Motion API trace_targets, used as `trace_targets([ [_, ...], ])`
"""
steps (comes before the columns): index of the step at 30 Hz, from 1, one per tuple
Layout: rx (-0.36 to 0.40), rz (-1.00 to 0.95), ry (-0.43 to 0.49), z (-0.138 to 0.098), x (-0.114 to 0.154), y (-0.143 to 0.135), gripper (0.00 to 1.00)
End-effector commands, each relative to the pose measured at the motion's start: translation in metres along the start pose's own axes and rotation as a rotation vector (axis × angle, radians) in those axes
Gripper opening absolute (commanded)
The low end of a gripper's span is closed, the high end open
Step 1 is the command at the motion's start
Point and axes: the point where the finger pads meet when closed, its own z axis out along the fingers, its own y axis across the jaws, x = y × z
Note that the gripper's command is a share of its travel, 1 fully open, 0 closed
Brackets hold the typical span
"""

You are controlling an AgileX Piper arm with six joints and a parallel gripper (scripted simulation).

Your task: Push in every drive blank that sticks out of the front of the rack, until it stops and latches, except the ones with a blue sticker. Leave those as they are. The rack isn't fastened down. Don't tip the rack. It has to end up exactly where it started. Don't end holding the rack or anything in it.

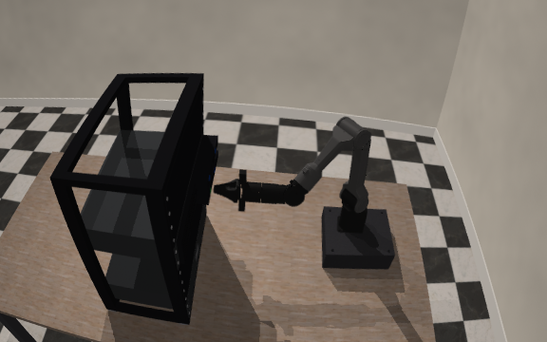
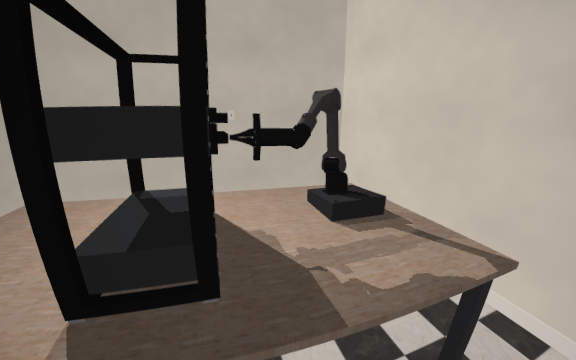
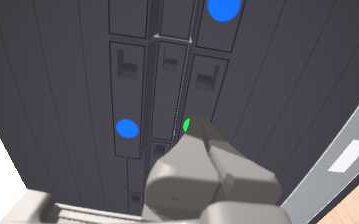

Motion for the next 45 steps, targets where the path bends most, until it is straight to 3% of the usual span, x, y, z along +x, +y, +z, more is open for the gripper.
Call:
trace_targets([
  [1,0.0,0.001,0.001,0.0,0.0,0.0,0.0],
  [45,0.0,0.001,0.001,0.021,0.0,0.0,0.0],
])
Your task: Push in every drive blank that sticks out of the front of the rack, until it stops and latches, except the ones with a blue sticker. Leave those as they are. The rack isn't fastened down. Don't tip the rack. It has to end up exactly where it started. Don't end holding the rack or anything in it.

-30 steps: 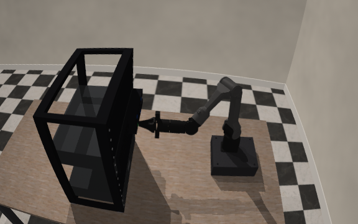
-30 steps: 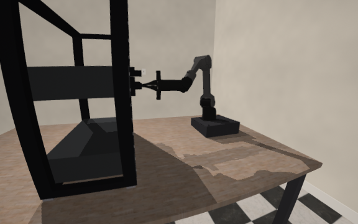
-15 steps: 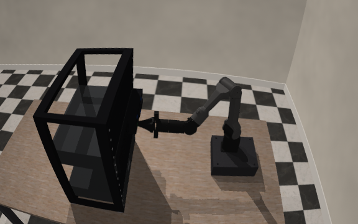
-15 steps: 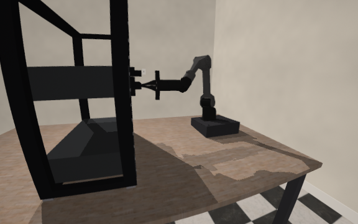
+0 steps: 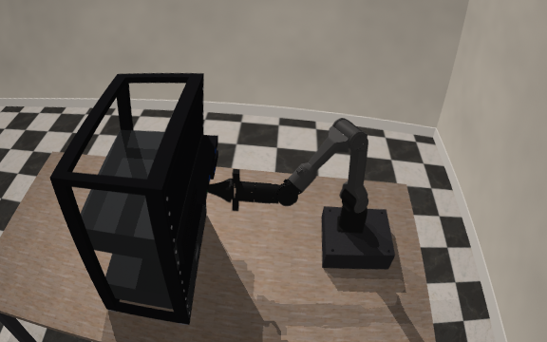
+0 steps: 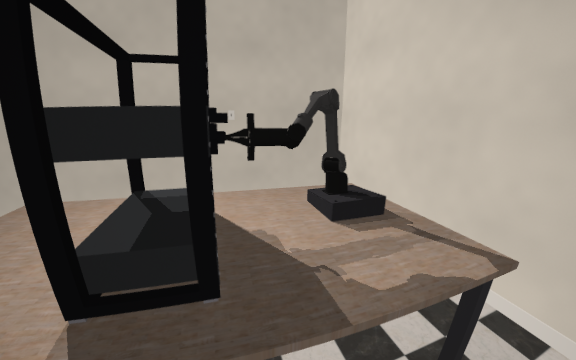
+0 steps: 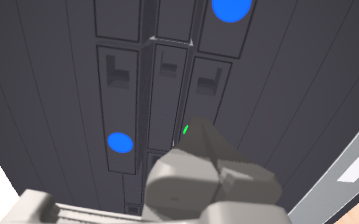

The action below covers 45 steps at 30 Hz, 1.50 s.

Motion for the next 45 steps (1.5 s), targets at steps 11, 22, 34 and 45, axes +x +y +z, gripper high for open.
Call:
trace_targets([
  [11,0.0,0.0,0.001,0.011,0.0,0.0,0.0],
  [22,0.0,0.0,0.001,0.014,0.0,-0.001,0.0],
  [34,0.0,0.0,0.001,0.015,0.0,-0.001,0.0],
  [45,0.0,0.0,0.001,0.017,0.0,-0.001,0.0],
])
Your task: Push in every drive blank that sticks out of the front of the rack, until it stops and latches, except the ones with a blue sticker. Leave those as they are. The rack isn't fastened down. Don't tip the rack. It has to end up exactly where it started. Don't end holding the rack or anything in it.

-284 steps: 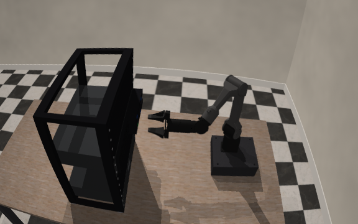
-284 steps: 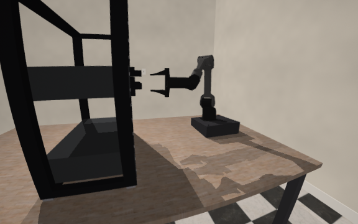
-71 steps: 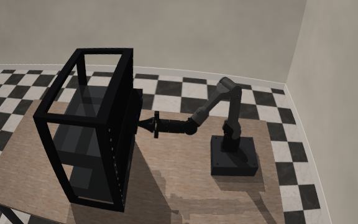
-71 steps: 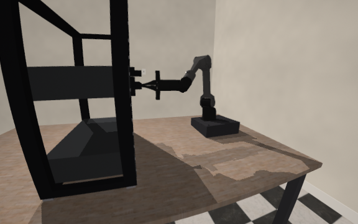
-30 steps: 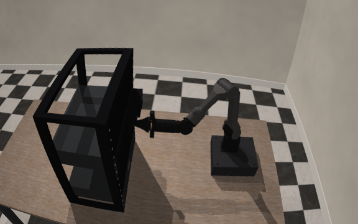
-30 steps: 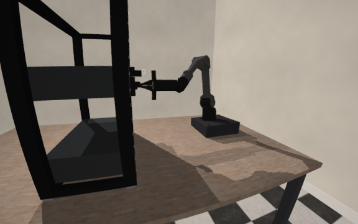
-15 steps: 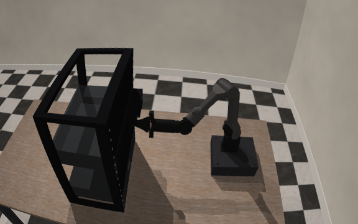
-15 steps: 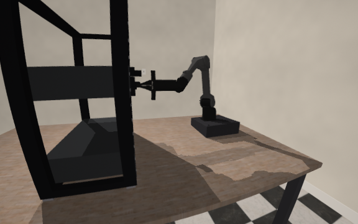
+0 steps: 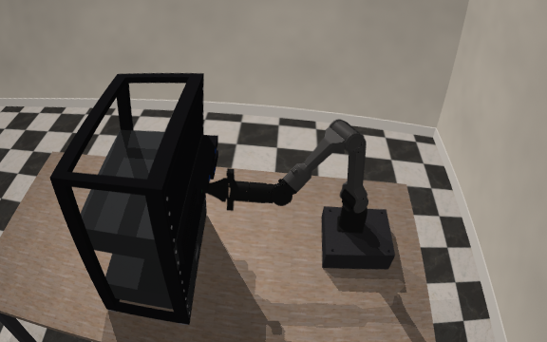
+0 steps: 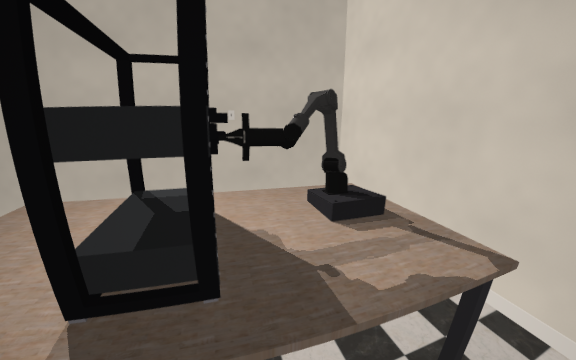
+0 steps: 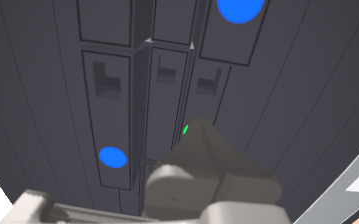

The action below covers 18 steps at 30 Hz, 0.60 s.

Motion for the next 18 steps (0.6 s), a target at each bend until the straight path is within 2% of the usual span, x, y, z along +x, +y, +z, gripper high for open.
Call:
trace_targets([
  [1,0.002,0.0,0.0,0.0017,0.0,-0.0008,0.0],
  [18,0.002,0.0,0.0,0.0047,0.0,-0.001,0.0],
])
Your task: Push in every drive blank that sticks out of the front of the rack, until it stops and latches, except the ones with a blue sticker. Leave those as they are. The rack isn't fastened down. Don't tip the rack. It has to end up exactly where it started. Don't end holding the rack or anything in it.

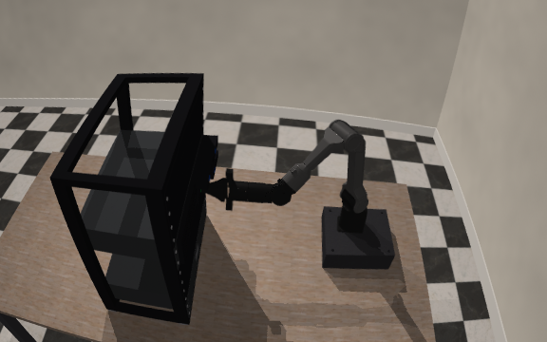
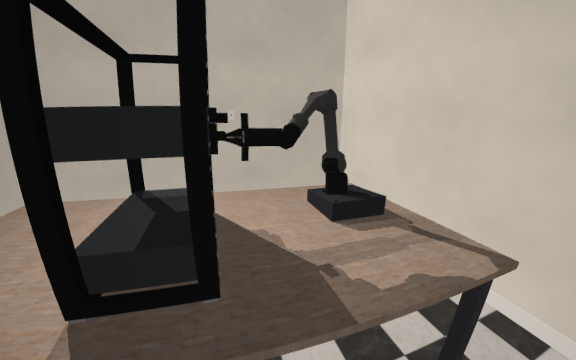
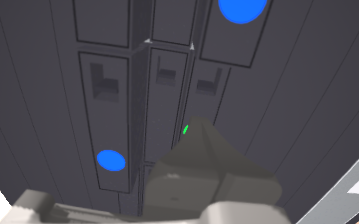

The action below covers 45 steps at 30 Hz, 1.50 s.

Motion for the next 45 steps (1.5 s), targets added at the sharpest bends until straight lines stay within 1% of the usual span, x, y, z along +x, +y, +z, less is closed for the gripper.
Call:
trace_targets([
  [1,0.002,0.0,0.0,0.0017,0.0,-0.001,0.0],
  [21,0.002,0.0,0.0,0.0047,0.0,-0.0012,0.0],
  [28,0.002,0.0,0.0,0.0097,-0.0001,-0.0014,0.0],
  [45,0.002,0.0,0.0,0.0093,-0.0001,-0.0014,0.0],
])
